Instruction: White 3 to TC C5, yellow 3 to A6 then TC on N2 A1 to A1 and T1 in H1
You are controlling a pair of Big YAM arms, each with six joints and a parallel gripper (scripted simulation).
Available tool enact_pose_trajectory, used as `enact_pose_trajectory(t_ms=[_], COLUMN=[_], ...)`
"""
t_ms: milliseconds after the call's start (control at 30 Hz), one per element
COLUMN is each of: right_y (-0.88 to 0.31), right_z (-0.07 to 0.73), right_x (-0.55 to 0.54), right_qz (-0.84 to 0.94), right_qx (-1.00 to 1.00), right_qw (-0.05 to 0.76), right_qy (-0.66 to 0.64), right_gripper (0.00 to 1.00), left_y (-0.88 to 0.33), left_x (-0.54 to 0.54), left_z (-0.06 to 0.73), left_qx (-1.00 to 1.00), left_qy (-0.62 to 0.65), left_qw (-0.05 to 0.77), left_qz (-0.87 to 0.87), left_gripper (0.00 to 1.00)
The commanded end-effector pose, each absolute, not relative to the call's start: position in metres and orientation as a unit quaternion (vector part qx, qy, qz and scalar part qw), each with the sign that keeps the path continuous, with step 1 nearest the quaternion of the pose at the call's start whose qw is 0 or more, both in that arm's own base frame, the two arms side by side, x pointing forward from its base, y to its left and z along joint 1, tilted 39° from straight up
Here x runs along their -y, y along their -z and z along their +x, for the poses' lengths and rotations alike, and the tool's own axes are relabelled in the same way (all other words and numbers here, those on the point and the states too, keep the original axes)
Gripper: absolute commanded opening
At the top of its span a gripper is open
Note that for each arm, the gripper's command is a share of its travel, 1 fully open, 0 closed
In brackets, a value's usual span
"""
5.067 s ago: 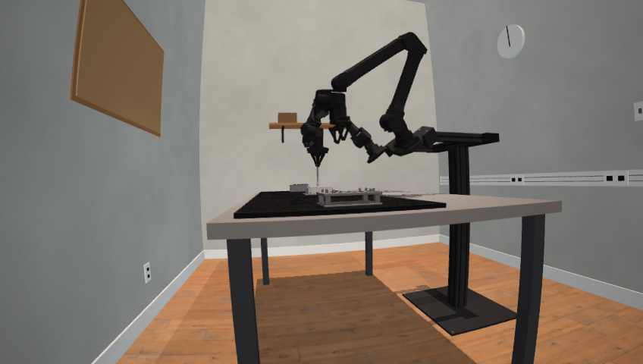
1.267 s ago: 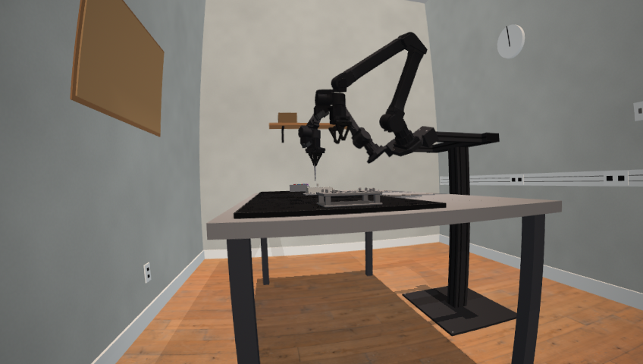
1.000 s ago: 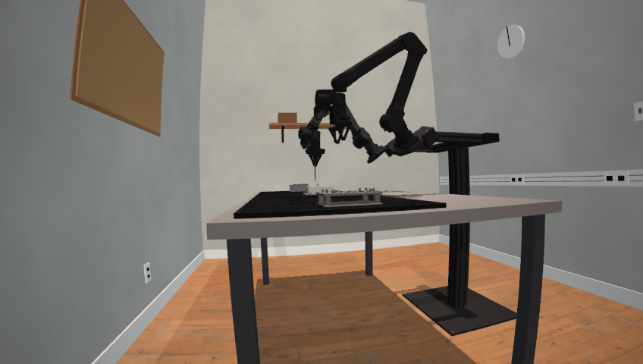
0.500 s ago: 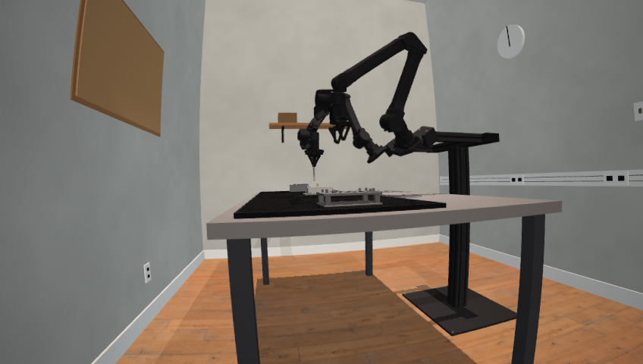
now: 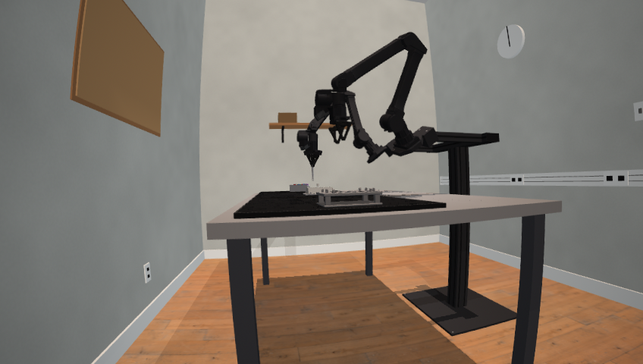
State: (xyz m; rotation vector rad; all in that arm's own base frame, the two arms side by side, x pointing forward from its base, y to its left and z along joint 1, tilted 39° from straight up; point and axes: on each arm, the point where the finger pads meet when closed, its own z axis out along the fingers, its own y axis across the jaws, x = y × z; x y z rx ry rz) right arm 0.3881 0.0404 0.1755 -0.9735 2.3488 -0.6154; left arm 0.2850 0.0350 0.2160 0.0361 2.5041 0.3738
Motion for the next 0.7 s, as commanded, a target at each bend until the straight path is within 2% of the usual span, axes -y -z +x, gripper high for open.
enact_pose_trajectory(t_ms=[0,667], right_y=[-0.187,-0.222], right_z=[0.386,0.386], right_x=[-0.024,0.045], right_qz=[-0.366,-0.363], right_qx=[-0.862,-0.858], right_qw=[0.259,0.27], right_qy=[0.235,0.242], right_gripper=[0.07,0.07], left_y=[-0.229,-0.229], left_x=[-0.034,-0.034], left_z=[0.29,0.29], left_qx=[-0.939,-0.939], left_qy=[-0.141,-0.141], left_qw=[0.313,0.313], left_qz=[0.019,0.019], left_gripper=[1.0,1.0])
